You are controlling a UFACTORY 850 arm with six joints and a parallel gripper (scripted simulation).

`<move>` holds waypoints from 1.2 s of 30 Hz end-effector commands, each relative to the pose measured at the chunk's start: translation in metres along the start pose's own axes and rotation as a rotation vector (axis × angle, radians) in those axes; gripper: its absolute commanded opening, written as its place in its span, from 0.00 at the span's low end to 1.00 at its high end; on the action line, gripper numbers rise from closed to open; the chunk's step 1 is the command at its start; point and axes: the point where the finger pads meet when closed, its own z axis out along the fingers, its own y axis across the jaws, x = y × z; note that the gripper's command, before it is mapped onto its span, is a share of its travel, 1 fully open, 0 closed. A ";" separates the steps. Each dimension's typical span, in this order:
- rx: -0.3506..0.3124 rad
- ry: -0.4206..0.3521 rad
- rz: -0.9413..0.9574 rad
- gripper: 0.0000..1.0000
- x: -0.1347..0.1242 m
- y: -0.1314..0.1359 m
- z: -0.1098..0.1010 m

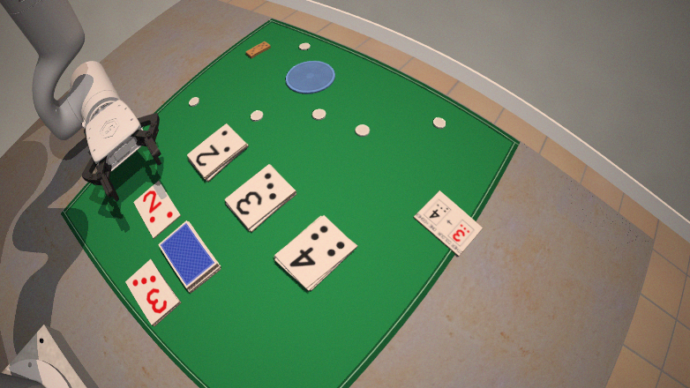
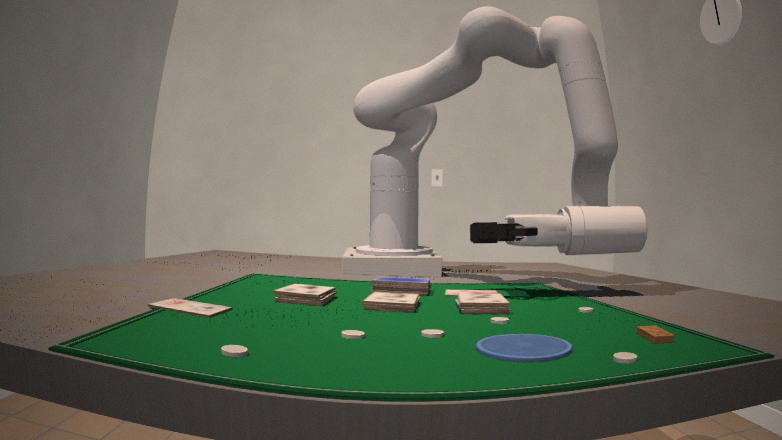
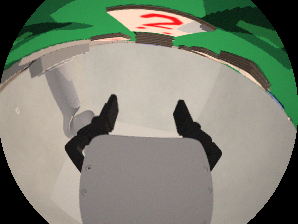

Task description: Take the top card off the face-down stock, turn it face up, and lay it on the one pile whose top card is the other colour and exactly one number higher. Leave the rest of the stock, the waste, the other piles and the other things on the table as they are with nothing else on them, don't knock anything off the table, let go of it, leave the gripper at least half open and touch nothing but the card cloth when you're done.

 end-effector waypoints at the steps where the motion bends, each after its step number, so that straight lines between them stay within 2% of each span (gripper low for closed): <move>1: 0.000 0.001 0.001 1.00 -0.018 0.000 -0.001; 11: 0.000 0.001 0.001 1.00 -0.051 0.000 -0.003; 24: 0.000 0.006 0.001 1.00 -0.054 0.000 -0.003; 34: 0.000 0.082 0.001 1.00 -0.054 0.000 -0.003; 36: 0.000 0.119 0.001 1.00 -0.054 0.000 -0.003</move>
